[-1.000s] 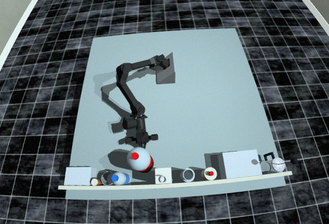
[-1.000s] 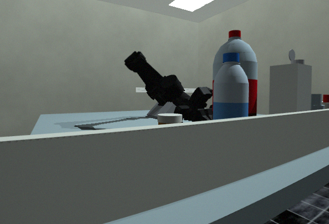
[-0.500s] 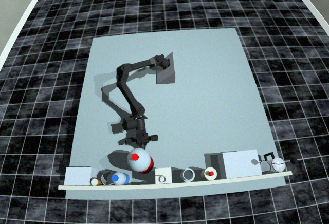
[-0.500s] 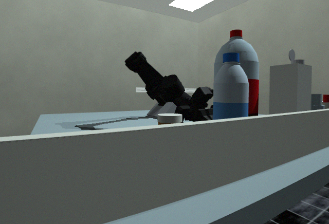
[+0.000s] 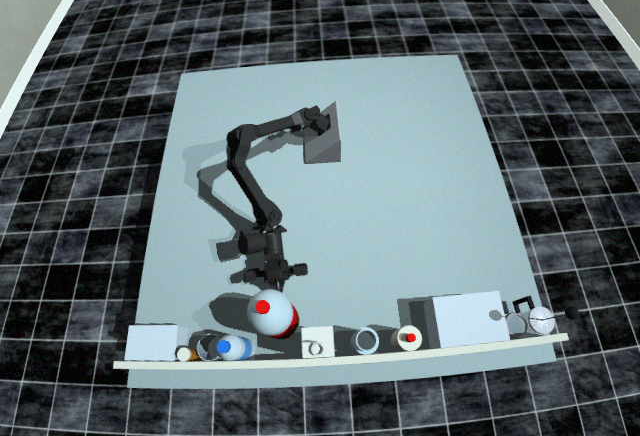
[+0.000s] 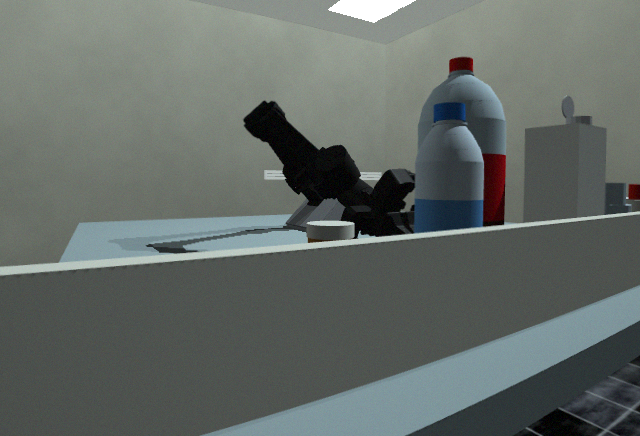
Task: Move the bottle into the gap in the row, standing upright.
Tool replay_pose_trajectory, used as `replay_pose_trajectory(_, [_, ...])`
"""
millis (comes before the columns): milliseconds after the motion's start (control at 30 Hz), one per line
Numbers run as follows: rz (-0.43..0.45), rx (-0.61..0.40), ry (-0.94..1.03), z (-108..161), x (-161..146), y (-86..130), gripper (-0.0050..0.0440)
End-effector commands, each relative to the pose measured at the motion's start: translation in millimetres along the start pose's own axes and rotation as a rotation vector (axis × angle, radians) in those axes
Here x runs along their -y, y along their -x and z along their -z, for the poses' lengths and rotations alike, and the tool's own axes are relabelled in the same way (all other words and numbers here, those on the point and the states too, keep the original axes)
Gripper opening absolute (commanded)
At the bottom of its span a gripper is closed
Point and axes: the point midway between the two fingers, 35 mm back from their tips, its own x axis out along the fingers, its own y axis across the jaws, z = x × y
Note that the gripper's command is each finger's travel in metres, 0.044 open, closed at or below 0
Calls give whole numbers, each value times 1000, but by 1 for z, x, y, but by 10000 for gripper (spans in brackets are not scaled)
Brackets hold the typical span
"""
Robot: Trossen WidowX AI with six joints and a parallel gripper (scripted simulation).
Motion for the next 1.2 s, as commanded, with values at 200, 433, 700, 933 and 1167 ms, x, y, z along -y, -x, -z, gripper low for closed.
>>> replay_pose_trajectory(200, [14,19,-4,-12,6,-1,-50])
replay_pose_trajectory(433, [13,18,-4,-12,5,-3,-50])
replay_pose_trajectory(700, [13,18,-4,-13,5,-4,-50])
replay_pose_trajectory(933, [13,16,-4,-14,5,-10,-50])
replay_pose_trajectory(1167, [12,17,-4,-16,5,-11,-50])
